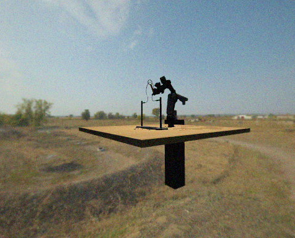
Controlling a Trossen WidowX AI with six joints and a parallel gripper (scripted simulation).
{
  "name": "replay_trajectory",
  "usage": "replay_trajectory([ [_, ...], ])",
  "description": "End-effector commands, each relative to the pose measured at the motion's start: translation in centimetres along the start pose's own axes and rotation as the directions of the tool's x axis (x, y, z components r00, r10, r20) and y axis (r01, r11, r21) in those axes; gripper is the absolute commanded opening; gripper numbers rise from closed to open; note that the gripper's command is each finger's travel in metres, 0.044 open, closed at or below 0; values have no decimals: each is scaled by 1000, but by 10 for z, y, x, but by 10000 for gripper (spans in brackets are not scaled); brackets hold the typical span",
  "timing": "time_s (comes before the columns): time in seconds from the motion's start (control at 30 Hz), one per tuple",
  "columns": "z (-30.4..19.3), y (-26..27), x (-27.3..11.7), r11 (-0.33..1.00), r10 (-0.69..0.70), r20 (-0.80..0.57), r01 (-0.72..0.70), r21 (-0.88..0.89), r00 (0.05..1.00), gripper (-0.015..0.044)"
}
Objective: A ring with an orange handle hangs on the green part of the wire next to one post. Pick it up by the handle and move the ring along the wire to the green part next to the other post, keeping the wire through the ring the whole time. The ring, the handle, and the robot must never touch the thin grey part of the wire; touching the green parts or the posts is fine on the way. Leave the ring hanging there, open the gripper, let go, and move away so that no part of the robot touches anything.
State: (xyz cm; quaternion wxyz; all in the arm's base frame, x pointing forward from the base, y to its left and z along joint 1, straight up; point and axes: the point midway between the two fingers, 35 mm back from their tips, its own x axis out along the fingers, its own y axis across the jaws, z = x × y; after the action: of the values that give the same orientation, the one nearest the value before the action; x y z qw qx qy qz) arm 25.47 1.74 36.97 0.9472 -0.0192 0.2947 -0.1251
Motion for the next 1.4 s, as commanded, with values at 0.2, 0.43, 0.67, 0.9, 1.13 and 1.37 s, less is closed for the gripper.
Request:
replay_trajectory([
  [0.2, 0, -4, 1, 992, -72, 17, 73, -103, 997, -150],
  [0.43, 0, -8, 1, 977, -119, 35, 124, -171, 992, -150],
  [0.67, 1, -11, 1, 956, -165, 56, 174, -236, 985, -150],
  [0.9, 1, -14, 1, 928, -208, 80, 223, -299, 975, -150],
  [1.13, 2, -17, 0, 892, -249, 107, 271, -361, 963, -150],
  [1.37, 4, -19, 0, 850, -288, 137, 319, -420, 948, -150],
])
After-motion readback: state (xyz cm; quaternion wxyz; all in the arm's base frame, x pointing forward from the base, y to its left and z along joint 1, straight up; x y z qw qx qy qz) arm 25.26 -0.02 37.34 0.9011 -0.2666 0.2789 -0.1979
